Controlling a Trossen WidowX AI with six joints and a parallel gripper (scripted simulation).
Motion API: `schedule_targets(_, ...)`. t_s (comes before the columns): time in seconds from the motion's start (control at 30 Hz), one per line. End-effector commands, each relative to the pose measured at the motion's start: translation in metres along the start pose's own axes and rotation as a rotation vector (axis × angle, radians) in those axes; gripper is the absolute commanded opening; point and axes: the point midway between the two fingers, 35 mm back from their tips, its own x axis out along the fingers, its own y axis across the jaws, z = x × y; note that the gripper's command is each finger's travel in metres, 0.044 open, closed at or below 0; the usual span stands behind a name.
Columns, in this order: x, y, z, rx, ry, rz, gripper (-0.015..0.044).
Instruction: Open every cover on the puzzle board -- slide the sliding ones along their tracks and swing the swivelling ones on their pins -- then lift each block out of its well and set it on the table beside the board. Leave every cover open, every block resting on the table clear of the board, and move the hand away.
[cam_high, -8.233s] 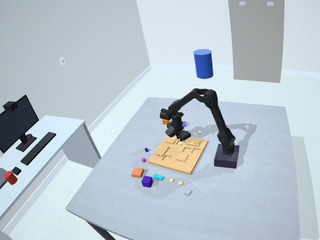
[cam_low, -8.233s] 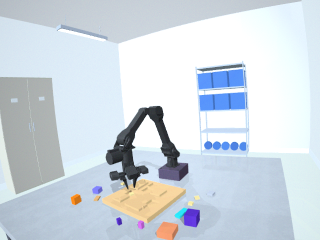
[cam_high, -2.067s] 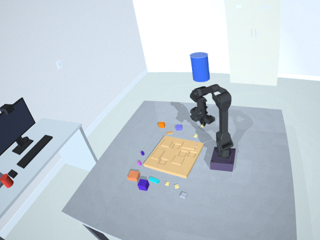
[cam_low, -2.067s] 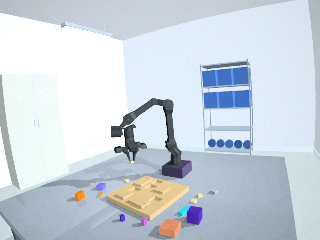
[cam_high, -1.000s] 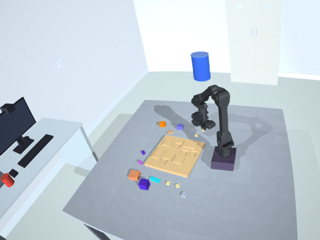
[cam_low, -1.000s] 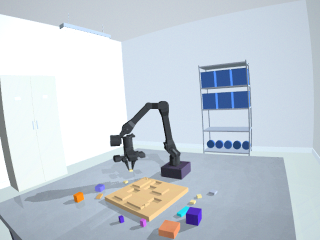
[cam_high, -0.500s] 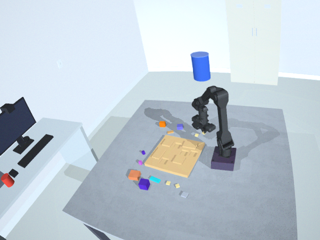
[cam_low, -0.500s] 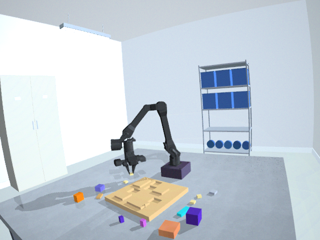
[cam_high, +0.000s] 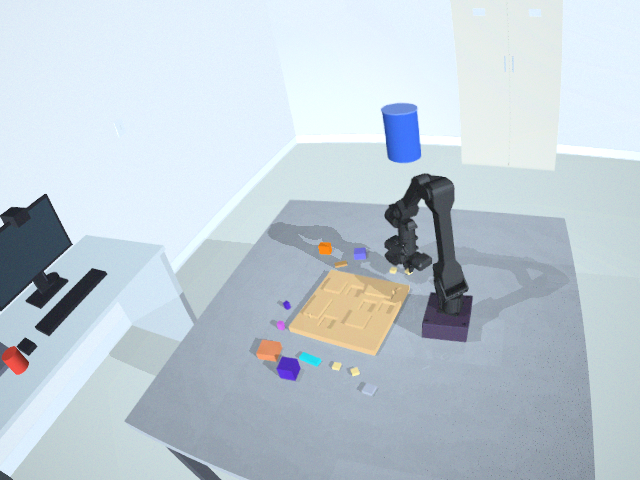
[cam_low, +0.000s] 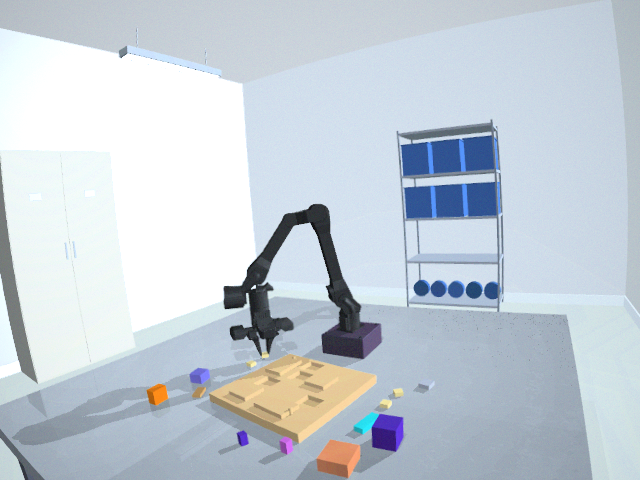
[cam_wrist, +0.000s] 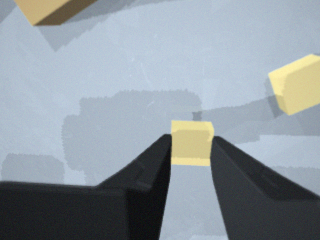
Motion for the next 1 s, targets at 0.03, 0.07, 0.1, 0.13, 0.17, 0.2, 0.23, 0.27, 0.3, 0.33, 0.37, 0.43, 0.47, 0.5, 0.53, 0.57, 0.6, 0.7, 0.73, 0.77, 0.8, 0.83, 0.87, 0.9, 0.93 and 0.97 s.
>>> schedule_targets(0.03, 0.009, 0.004, 0.001, -0.004, -0.005, 0.011, 0.0080)
schedule_targets(0.07, 0.009, 0.004, 0.001, -0.004, -0.005, 0.011, 0.0080)
schedule_targets(0.1, 0.009, 0.004, 0.001, -0.004, -0.005, 0.011, 0.0080)
schedule_targets(0.13, 0.009, 0.004, 0.001, -0.004, -0.005, 0.011, 0.0080)
schedule_targets(0.17, 0.009, 0.004, 0.001, -0.004, -0.005, 0.011, 0.0080)
schedule_targets(0.2, 0.006, 0.002, 0.000, 0.000, -0.001, 0.004, 0.0106)
schedule_targets(0.23, 0.006, 0.002, 0.000, 0.000, -0.001, 0.004, 0.0133)
schedule_targets(0.27, 0.006, 0.002, 0.000, 0.000, -0.001, 0.004, 0.0159)
schedule_targets(0.3, 0.006, 0.002, 0.000, 0.000, -0.001, 0.004, 0.0185)
schedule_targets(0.33, 0.006, 0.002, 0.000, 0.000, -0.001, 0.004, 0.0211)
schedule_targets(0.37, 0.006, 0.002, 0.000, 0.000, -0.001, 0.004, 0.0238)
schedule_targets(0.43, 0.006, 0.002, 0.000, 0.000, -0.001, 0.004, 0.0290)
schedule_targets(0.47, 0.006, 0.002, 0.000, 0.000, -0.001, 0.004, 0.0316)
schedule_targets(0.5, 0.006, 0.002, 0.000, 0.000, -0.001, 0.004, 0.0342)
schedule_targets(0.53, 0.006, 0.002, 0.000, 0.000, -0.001, 0.004, 0.0369)
schedule_targets(0.57, 0.006, 0.002, 0.000, 0.000, -0.001, 0.004, 0.0395)
schedule_targets(0.6, 0.006, 0.002, 0.000, 0.000, -0.001, 0.004, 0.0421)
schedule_targets(0.7, -0.001, 0.001, 0.000, 0.000, -0.001, 0.005, 0.0440)
schedule_targets(0.73, -0.004, 0.001, 0.000, -0.001, -0.002, 0.005, 0.0440)
schedule_targets(0.77, -0.008, 0.000, 0.000, -0.001, -0.002, 0.005, 0.0440)
schedule_targets(0.8, -0.011, 0.000, 0.000, -0.001, -0.002, 0.006, 0.0440)
schedule_targets(0.83, -0.014, 0.000, 0.000, -0.001, -0.002, 0.006, 0.0440)
schedule_targets(0.87, -0.017, 0.000, 0.000, -0.001, -0.002, 0.006, 0.0440)
schedule_targets(0.9, -0.020, 0.000, 0.000, -0.001, -0.002, 0.006, 0.0440)
schedule_targets(0.93, -0.023, -0.001, 0.000, -0.002, -0.003, 0.007, 0.0440)
schedule_targets(0.97, -0.026, -0.001, 0.000, -0.002, -0.003, 0.007, 0.0440)
